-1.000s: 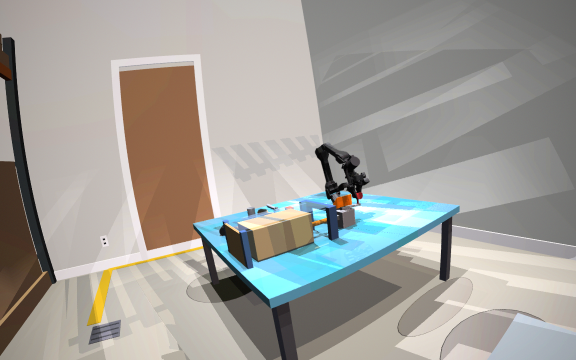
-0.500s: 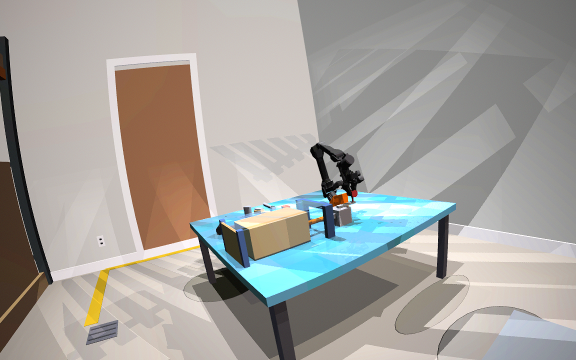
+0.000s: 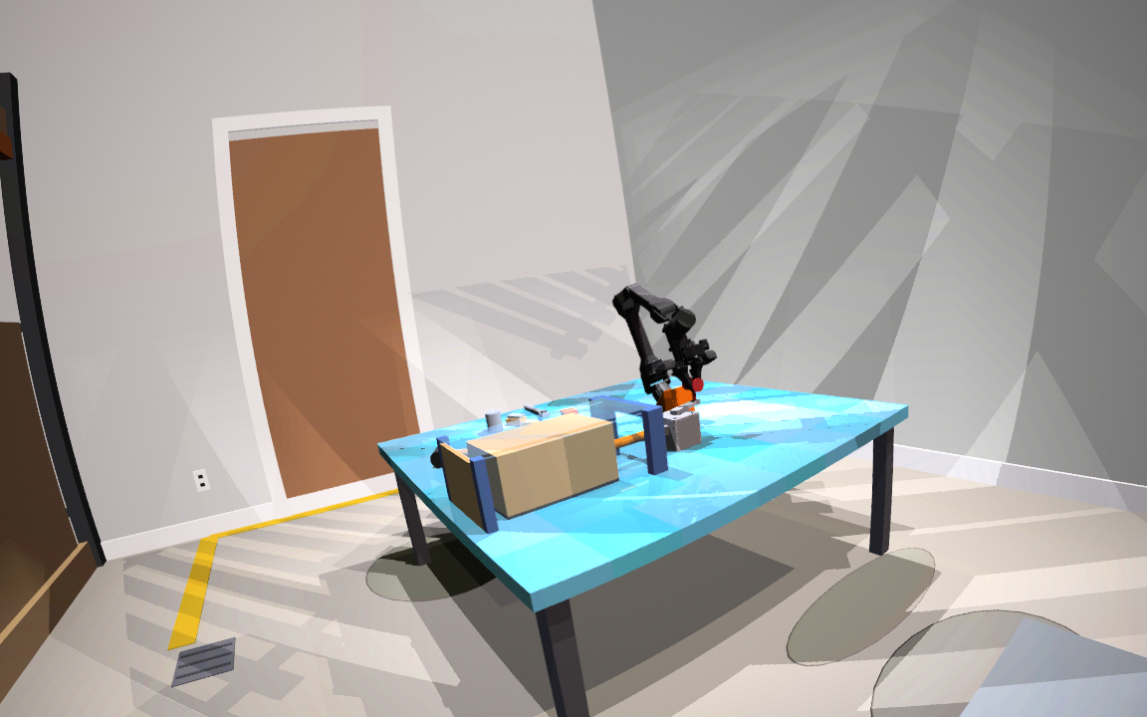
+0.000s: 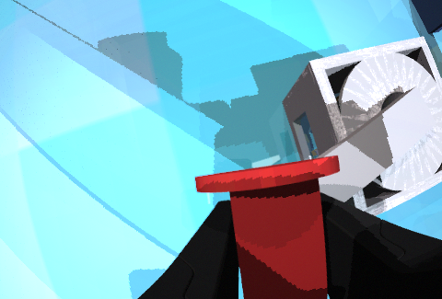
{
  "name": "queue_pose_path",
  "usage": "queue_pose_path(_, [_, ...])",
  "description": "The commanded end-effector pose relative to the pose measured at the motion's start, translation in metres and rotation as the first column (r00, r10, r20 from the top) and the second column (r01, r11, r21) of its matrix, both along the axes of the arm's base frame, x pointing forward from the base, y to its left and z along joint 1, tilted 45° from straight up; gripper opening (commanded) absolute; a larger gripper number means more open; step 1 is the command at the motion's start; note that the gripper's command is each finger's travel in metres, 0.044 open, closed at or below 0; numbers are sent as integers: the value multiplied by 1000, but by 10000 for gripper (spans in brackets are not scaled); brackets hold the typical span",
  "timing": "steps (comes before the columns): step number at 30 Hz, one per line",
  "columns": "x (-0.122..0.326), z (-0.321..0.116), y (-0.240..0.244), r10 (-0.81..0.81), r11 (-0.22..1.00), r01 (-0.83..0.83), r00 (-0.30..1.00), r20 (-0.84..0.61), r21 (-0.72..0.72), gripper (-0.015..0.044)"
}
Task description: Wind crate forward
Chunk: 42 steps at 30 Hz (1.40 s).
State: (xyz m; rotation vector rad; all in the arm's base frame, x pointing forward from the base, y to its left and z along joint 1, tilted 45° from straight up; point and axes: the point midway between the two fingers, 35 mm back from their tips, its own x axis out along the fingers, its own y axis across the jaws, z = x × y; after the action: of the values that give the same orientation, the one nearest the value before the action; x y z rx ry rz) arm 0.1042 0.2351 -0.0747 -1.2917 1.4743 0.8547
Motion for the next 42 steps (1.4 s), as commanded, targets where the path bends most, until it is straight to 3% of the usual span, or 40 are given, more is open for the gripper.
queue_pose_path(1, [3, 6, -11, 2, 1000, -2, 1000, 9, -19, 0])
queue_pose_path(42, [31, 32, -42, 2, 1000, -2, 1000, 11, -23, 0])
